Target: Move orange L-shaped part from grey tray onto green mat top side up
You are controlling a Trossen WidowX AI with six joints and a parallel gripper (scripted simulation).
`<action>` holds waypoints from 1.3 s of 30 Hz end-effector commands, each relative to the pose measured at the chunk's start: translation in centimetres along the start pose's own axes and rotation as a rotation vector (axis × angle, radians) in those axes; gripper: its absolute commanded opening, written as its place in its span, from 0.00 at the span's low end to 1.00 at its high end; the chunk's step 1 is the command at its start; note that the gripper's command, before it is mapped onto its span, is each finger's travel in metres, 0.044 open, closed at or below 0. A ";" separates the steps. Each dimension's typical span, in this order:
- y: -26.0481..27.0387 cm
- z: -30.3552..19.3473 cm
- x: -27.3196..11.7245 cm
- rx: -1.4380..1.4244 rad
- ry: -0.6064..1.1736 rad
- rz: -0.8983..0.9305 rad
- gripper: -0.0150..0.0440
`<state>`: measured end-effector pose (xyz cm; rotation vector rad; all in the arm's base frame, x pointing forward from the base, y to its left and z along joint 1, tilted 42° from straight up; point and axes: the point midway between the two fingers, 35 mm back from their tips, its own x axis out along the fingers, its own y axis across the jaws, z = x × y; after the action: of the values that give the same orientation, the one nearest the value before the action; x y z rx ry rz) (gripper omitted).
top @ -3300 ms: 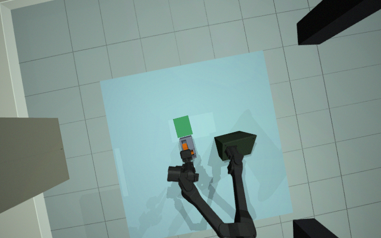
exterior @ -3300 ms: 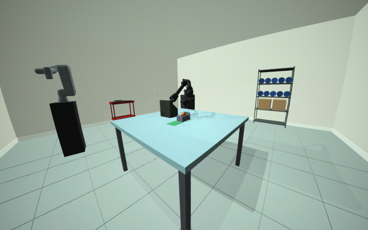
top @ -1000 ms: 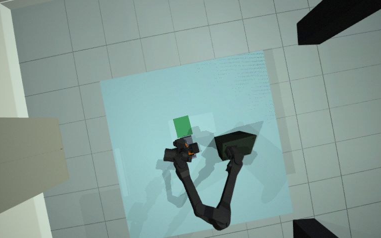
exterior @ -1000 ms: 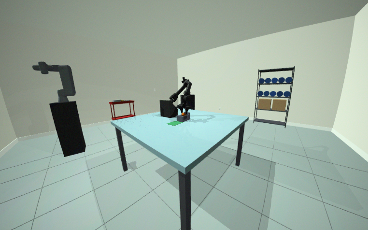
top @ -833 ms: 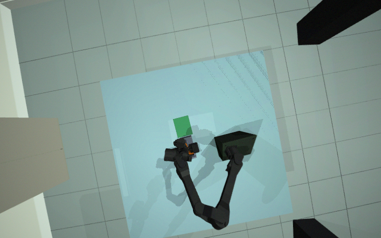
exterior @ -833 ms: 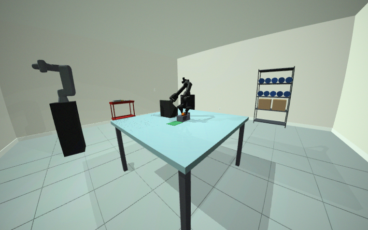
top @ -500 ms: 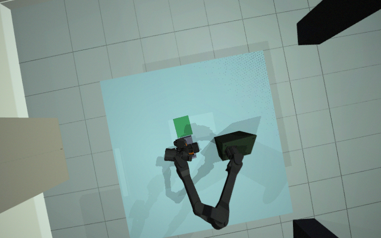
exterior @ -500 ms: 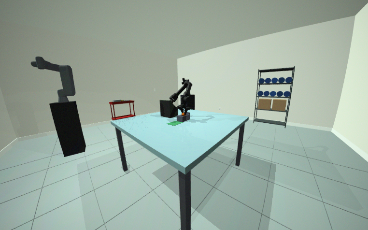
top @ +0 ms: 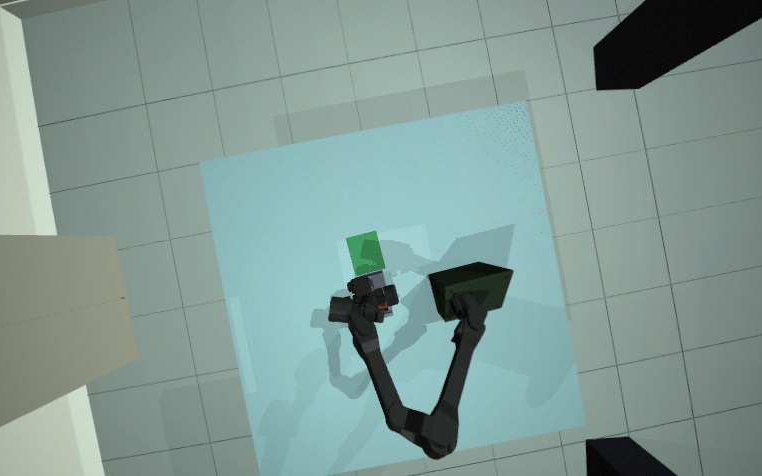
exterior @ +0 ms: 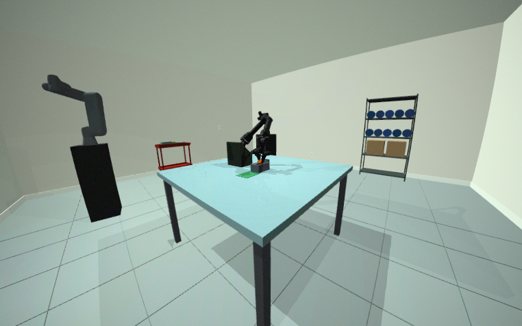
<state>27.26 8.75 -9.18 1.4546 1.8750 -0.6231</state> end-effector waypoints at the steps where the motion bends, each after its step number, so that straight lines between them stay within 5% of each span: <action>1: 0.0 0.0 -0.1 -0.002 0.000 0.000 0.25; 39: -0.2 0.1 -5.9 0.007 0.002 -0.005 0.25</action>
<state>27.70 5.15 -5.35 1.4567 1.8861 -0.6418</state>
